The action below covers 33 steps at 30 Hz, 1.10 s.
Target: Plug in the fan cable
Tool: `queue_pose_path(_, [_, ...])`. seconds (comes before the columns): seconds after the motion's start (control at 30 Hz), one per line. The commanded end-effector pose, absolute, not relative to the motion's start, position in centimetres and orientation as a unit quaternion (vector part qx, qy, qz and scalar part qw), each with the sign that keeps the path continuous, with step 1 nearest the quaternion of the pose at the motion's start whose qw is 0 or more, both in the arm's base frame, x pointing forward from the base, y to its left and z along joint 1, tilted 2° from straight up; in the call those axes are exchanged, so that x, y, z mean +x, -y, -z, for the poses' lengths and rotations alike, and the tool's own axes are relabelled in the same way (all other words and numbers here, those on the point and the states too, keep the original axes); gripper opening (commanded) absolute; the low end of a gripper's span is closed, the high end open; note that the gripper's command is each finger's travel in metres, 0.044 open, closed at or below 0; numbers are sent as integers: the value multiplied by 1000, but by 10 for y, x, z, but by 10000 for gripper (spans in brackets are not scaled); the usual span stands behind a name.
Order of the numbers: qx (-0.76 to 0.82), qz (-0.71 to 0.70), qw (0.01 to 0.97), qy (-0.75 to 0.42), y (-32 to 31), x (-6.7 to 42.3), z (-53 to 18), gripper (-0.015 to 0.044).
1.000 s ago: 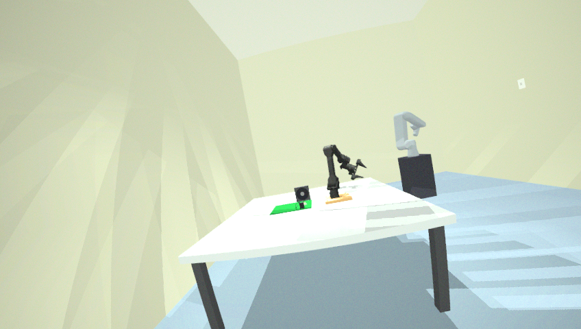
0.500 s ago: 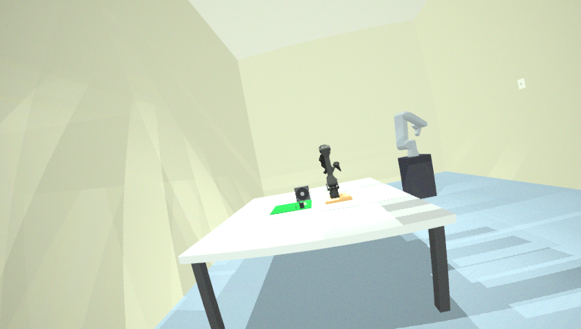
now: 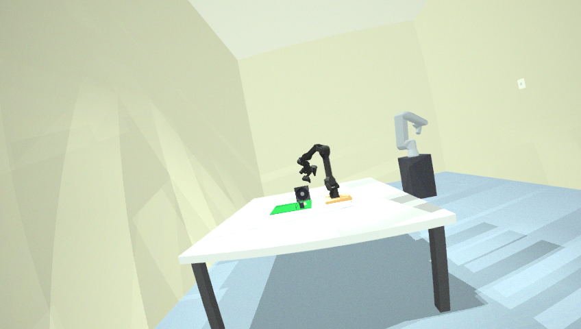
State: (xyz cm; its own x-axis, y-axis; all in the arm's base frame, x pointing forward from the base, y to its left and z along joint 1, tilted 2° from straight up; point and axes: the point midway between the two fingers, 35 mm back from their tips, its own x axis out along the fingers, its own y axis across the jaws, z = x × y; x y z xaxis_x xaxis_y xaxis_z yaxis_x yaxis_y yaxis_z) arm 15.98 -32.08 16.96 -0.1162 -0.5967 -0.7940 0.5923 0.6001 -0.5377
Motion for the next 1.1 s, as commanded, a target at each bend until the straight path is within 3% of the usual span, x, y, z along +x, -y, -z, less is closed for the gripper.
queue_pose_path(0.0, [-8, 387, 720, -576, 274, 217, -179, 440])
queue_pose_path(0.2, [-11, 294, 773, -562, 196, 273, -187, 440])
queue_pose_path(0.43, [-29, 148, 785, -601, 88, 298, -182, 440])
queue_pose_path(0.83, [-99, -75, 717, -686, -89, 245, -187, 440])
queue_pose_path(1.07, [-104, -84, 711, -690, -97, 239, -187, 440])
